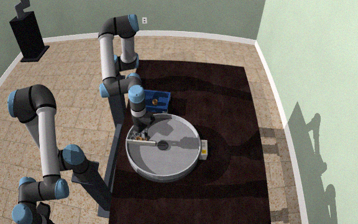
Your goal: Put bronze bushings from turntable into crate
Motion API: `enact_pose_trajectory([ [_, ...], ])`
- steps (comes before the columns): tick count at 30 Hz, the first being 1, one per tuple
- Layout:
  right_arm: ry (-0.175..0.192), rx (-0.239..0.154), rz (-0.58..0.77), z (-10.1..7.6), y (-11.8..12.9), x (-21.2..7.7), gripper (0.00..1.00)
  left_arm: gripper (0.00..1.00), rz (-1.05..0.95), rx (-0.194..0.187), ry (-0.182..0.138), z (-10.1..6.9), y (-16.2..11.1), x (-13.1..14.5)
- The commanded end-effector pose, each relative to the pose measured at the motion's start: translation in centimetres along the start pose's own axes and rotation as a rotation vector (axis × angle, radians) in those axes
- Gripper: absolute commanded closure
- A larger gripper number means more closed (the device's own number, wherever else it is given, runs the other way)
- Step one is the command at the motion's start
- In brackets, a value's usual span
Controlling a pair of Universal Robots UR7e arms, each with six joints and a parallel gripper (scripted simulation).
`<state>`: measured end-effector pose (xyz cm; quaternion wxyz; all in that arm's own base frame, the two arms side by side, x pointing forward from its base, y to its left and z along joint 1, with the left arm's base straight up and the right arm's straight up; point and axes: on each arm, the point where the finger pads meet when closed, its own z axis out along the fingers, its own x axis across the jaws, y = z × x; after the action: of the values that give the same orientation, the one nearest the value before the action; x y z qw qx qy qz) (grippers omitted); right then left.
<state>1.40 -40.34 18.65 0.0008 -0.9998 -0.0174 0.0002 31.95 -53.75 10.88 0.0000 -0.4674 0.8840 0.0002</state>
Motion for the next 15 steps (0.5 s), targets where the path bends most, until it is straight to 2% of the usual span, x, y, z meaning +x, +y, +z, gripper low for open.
enact_pose_trajectory([
  [1,0.000,-0.002,0.000,-0.05,0.04,0.01,0.00,0.61,0.000,0.002,0.001,-0.09,-0.04,0.03],
  [9,0.000,-0.002,0.000,-0.05,0.04,0.01,0.00,0.61,0.000,0.002,0.001,-0.02,-0.04,0.03],
  [15,0.000,-0.002,0.000,-0.05,0.04,0.01,0.00,0.61,0.000,0.002,0.001,0.79,-0.04,0.03],
])
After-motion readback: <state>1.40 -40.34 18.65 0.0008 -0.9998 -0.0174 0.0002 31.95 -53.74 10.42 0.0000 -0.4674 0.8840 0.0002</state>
